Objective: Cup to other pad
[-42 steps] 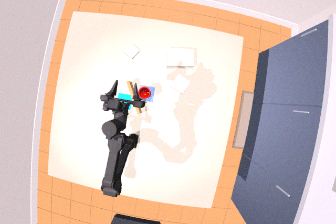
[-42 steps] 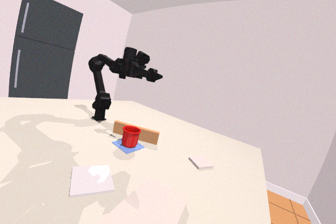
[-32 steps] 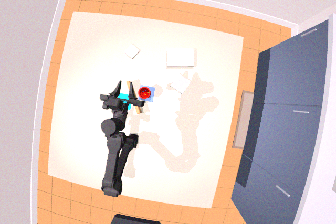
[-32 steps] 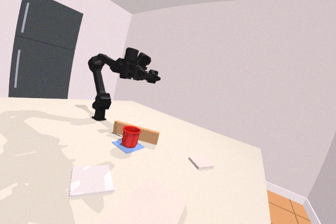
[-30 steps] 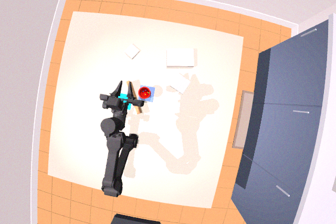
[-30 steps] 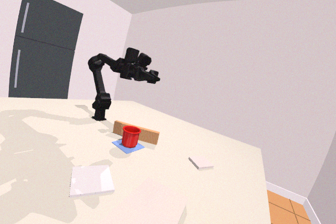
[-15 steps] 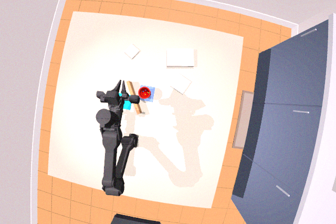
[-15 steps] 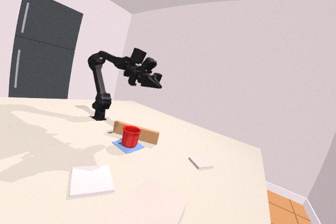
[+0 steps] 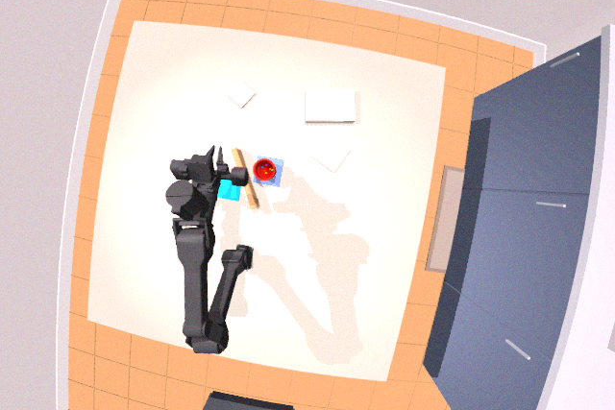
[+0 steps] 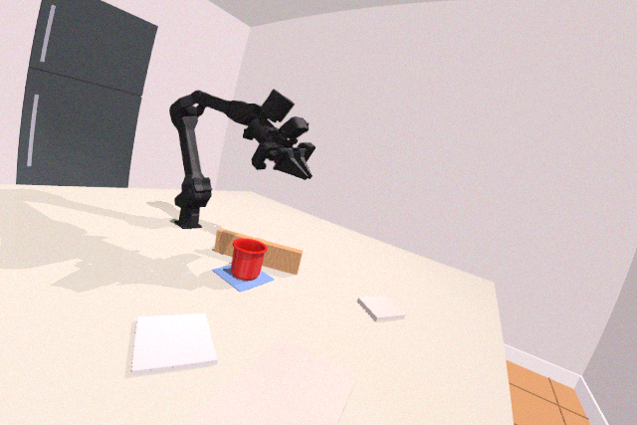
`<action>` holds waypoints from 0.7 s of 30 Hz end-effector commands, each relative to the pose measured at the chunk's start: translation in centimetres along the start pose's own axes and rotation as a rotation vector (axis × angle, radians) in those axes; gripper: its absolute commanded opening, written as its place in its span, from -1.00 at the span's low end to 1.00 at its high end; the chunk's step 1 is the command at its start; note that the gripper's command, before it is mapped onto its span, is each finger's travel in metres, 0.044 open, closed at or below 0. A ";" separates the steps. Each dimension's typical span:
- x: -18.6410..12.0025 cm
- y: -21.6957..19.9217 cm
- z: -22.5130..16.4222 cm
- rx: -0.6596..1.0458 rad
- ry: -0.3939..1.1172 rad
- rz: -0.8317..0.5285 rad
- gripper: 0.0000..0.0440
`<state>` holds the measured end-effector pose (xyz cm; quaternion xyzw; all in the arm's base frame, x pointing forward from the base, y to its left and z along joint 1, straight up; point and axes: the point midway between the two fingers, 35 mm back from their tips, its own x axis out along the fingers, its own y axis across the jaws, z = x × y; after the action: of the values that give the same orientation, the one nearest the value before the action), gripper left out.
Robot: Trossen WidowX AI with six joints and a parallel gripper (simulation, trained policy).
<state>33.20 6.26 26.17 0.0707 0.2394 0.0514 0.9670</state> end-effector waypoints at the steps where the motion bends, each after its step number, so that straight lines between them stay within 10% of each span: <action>1: 0.3 0.5 -0.3 0.015 0.060 -0.003 -0.69; 21: 1.8 1.5 -2.4 0.039 0.352 -0.060 -0.58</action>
<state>33.49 8.11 23.76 0.0754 0.3868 0.0348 0.9184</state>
